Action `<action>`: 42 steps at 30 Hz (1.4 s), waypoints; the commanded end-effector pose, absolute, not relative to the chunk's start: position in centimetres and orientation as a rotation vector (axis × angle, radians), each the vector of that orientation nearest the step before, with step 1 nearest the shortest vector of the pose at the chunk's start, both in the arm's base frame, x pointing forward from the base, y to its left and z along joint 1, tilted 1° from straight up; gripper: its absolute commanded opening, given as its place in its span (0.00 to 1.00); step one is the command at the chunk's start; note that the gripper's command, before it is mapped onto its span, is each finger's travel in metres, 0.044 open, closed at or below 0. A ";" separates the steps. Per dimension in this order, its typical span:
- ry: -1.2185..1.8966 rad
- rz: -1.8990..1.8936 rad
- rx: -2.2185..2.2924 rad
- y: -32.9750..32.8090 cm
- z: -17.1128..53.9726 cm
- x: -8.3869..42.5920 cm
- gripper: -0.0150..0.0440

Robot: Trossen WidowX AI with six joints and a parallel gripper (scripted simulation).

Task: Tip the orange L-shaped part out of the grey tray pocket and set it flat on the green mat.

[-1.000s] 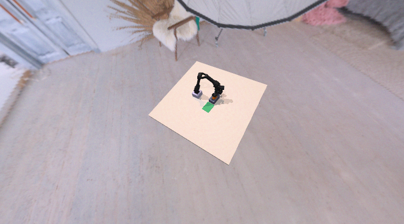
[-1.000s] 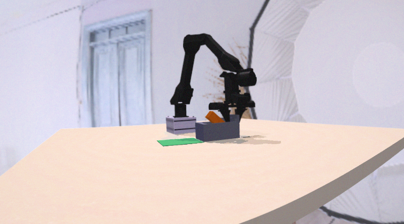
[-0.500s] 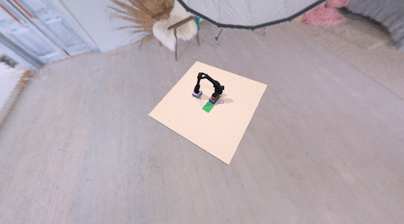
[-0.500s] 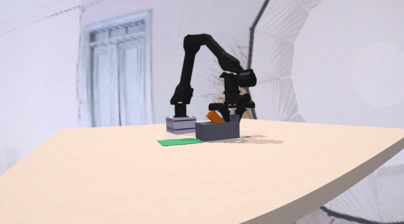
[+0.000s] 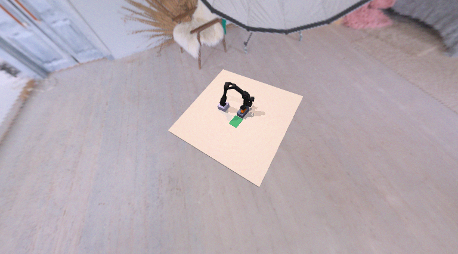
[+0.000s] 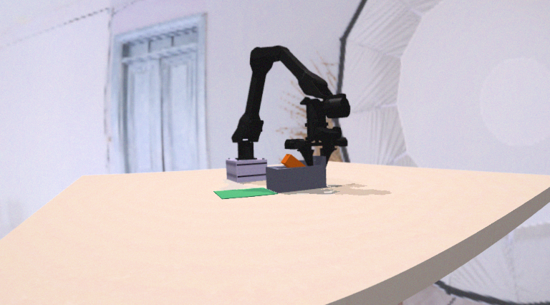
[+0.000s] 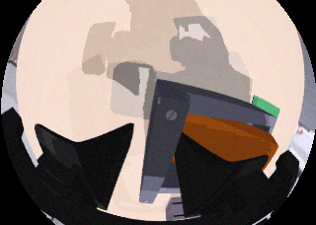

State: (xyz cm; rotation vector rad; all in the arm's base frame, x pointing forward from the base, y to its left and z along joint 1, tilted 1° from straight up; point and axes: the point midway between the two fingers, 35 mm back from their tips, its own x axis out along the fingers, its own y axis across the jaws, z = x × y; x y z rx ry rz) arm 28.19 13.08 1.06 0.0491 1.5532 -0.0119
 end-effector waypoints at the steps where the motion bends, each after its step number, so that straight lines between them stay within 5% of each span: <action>1: 1.547 -0.013 0.050 13.8 1.9 28.3 0.56; 14: 1.546 -0.014 0.049 12.4 11.5 28.1 0.56; 42: 1.534 -0.009 0.059 12.7 11.2 28.3 0.56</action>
